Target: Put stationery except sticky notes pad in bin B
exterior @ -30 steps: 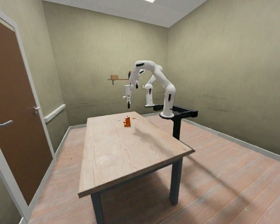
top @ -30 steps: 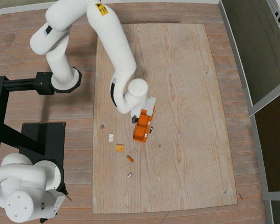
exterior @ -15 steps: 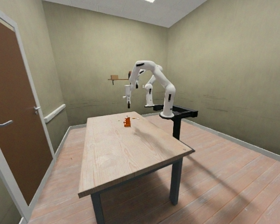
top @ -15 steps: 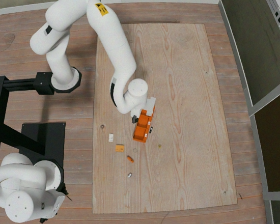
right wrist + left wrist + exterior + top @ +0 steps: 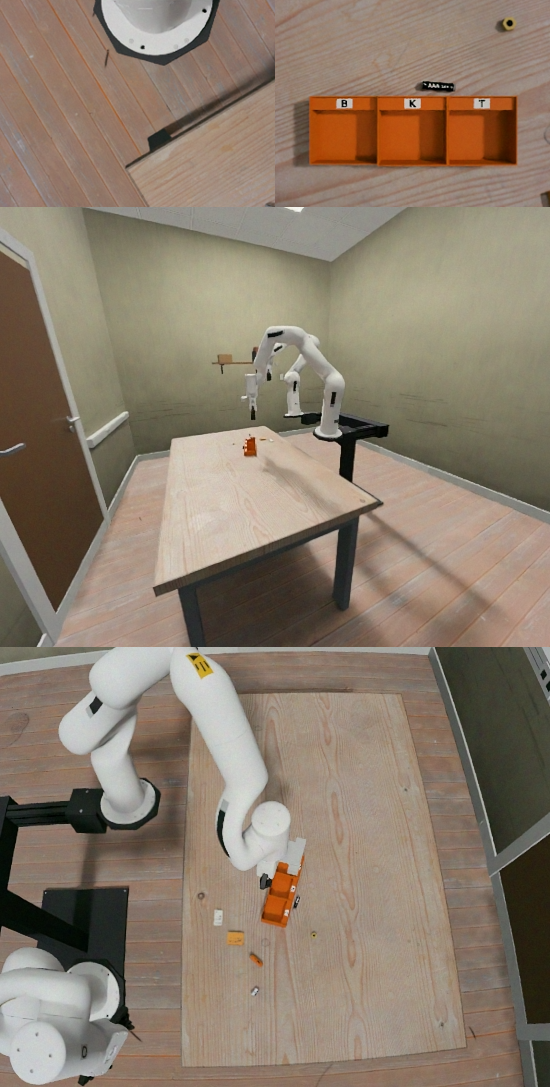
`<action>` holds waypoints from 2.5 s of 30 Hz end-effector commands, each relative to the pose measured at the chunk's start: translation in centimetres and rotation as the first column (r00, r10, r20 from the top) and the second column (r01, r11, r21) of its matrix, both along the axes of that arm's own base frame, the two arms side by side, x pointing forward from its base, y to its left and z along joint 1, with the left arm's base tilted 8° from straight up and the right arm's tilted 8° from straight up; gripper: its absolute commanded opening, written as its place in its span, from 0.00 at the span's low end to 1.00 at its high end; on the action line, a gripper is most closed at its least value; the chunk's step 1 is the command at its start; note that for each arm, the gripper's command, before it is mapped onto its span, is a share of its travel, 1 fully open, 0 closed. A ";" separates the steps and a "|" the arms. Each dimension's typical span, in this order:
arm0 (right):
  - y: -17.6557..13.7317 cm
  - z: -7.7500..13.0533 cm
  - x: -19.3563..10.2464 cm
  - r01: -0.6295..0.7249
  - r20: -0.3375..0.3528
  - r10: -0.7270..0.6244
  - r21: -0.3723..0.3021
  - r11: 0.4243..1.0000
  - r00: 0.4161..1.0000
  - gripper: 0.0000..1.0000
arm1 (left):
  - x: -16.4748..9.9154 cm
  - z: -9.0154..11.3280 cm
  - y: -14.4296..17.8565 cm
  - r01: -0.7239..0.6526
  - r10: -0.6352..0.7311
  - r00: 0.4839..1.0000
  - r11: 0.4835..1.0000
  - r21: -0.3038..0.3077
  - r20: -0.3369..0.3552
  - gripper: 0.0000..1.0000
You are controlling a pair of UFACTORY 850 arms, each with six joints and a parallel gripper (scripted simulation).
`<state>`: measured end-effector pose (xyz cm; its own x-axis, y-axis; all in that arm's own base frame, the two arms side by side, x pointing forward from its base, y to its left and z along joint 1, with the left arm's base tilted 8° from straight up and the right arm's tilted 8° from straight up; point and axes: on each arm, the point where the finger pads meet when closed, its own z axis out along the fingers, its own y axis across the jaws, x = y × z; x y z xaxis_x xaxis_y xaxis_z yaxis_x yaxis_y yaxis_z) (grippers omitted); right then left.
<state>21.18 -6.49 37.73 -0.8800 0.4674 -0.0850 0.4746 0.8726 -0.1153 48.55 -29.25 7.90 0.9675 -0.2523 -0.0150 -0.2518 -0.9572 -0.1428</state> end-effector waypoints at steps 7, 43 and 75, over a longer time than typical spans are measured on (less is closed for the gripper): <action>0.0 0.1 0.0 0.000 0.001 0.000 0.000 1.000 1.000 1.00 | 0.1 0.1 -0.1 0.000 0.000 1.000 1.000 -0.001 0.002 1.00; 0.0 0.1 0.0 0.000 0.001 0.000 0.000 1.000 1.000 1.00 | -2.0 -10.5 -15.9 -0.753 0.757 0.649 0.653 -0.078 0.074 0.30; 0.0 0.1 0.0 0.000 0.001 0.000 0.000 1.000 1.000 1.00 | -3.7 -20.0 -30.8 -0.861 0.864 0.491 0.501 -0.093 0.112 0.30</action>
